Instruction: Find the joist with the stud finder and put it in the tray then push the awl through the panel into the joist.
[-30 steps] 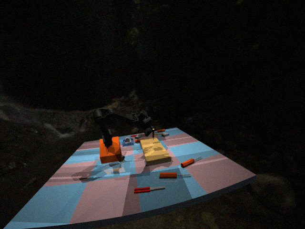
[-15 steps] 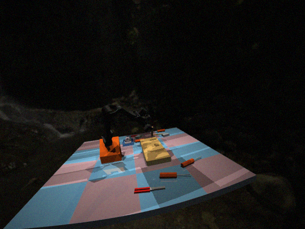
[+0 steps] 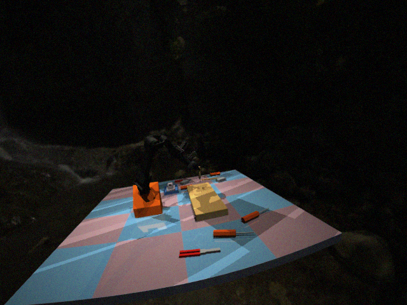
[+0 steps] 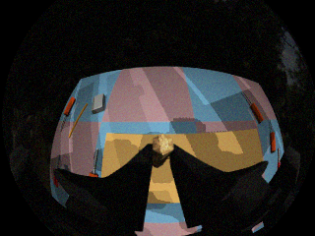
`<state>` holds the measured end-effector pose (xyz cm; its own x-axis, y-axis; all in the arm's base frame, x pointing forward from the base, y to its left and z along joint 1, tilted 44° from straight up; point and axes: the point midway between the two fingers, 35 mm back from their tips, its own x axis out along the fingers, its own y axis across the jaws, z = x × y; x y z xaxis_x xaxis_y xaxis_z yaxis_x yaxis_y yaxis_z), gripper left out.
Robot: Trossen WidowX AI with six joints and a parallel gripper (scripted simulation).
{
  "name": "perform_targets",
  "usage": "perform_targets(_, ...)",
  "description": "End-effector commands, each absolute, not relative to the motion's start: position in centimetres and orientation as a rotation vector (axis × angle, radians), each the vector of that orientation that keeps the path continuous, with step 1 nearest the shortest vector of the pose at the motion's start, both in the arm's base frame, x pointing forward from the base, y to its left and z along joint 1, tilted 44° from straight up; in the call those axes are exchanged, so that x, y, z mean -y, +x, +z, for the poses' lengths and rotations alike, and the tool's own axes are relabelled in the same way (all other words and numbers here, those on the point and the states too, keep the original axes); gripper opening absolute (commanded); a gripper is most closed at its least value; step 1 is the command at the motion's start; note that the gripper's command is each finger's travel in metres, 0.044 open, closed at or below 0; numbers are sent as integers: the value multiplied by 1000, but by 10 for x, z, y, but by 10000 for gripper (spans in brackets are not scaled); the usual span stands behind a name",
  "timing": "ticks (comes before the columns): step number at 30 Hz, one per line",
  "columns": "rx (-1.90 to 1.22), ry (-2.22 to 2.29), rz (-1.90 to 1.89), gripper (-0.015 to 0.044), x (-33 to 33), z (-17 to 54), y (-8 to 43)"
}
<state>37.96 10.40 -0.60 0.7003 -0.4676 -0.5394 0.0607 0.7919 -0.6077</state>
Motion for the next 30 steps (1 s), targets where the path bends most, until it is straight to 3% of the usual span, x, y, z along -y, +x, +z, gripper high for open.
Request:
perform_targets(1, -711, -638, -332, 0, -121, -18, 375)
perform_targets(30, -676, -691, -347, 0, -130, -41, 366)
